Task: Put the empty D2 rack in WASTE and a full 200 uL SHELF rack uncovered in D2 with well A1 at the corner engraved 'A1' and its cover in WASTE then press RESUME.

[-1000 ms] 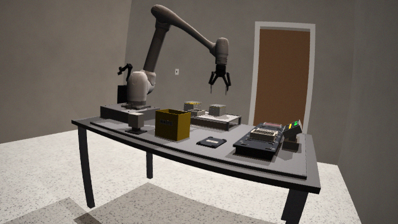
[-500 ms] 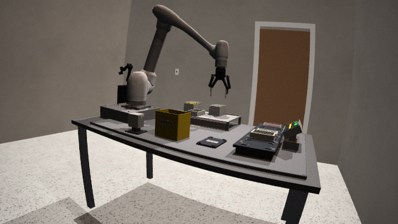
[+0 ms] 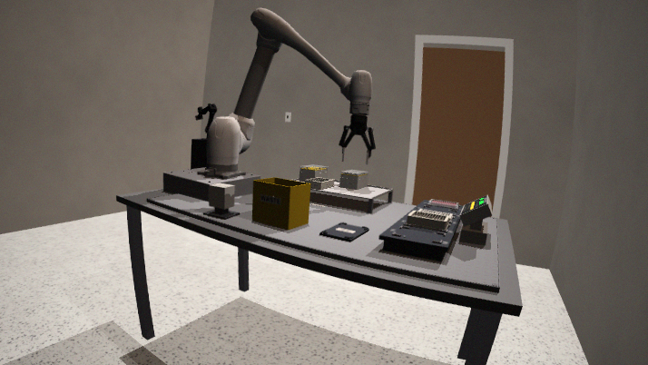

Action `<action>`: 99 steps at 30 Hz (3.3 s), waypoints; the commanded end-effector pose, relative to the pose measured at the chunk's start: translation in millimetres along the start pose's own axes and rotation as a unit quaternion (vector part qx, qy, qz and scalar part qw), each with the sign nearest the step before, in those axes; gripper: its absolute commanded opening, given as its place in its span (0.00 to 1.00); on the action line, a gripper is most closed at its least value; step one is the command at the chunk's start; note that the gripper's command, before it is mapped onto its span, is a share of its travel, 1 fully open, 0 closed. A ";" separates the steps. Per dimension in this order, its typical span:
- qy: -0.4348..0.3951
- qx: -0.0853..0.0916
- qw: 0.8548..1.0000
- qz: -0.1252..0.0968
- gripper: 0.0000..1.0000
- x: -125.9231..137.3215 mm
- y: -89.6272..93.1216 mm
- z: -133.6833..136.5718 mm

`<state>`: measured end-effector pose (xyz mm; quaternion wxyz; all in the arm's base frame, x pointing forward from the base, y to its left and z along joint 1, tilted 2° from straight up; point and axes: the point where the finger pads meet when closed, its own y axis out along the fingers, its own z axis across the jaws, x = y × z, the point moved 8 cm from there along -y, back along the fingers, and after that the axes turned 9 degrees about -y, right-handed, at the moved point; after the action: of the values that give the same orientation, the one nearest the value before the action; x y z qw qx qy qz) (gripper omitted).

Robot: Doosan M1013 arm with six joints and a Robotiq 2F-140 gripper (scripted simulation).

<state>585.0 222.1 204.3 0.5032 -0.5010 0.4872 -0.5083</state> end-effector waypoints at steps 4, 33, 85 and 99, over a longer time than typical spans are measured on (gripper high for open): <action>0.000 0.000 1.000 0.000 0.77 0.0 9.2 0.0; 0.000 0.000 1.000 0.000 0.77 0.0 50.8 0.0; 0.000 0.000 1.000 0.000 0.00 0.0 72.0 0.0; 0.000 0.000 1.000 0.000 0.00 0.0 65.3 0.0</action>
<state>586.5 220.8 136.5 0.5033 -0.5009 0.4871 -0.5084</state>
